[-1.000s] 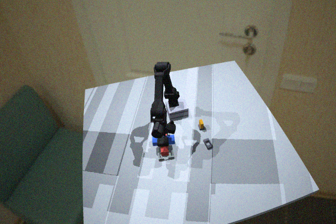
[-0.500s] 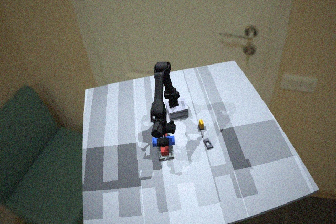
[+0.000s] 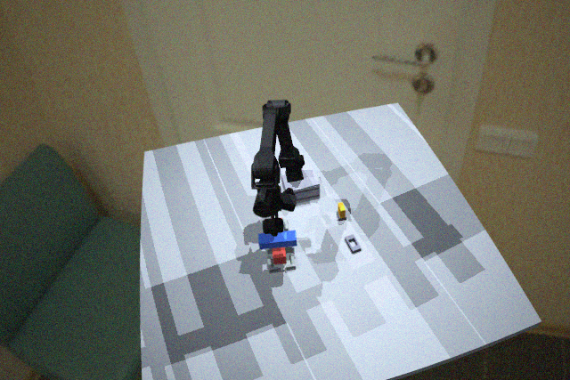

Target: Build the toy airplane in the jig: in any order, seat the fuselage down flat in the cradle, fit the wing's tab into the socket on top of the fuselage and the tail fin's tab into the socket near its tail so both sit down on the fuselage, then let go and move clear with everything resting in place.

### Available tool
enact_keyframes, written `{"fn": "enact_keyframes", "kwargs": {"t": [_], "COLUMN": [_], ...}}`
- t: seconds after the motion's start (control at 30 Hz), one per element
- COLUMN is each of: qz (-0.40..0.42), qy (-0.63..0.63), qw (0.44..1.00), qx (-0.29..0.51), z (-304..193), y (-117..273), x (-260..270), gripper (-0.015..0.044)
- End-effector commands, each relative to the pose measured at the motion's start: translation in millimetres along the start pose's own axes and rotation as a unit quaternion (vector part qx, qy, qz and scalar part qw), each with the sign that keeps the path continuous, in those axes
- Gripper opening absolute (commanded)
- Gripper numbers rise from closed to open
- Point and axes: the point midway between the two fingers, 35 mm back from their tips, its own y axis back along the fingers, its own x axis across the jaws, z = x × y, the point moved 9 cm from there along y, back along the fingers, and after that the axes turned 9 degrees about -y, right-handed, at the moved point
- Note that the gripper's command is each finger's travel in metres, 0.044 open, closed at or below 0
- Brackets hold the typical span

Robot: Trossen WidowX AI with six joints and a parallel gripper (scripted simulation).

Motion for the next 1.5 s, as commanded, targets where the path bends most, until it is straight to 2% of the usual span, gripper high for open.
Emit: {"fn": "enact_keyframes", "kwargs": {"t": [0.0, 0.2, 0.4, 0.47, 1.07, 1.27, 1.47], "qz": [0.003, 0.002, 0.002, 0.002, 0.002, -0.001, 0.007], "qy": [-0.066, -0.353, -0.610, -0.659, -0.666, -0.672, -0.669], "qw": [0.998, 0.936, 0.793, 0.752, 0.746, 0.741, 0.743], "qx": [0.000, 0.001, 0.001, 0.002, 0.001, -0.004, -0.006], "z": [0, 0, 0, 0, 2, 72, 143], "y": [1, 1, 2, 2, 2, 3, 3], "x": [-1, -2, -2, -2, -2, 20, 63], "gripper": [0.0440, 0.0440, 0.0440, 0.0440, 0.0440, 0.0440, 0.0440]}}
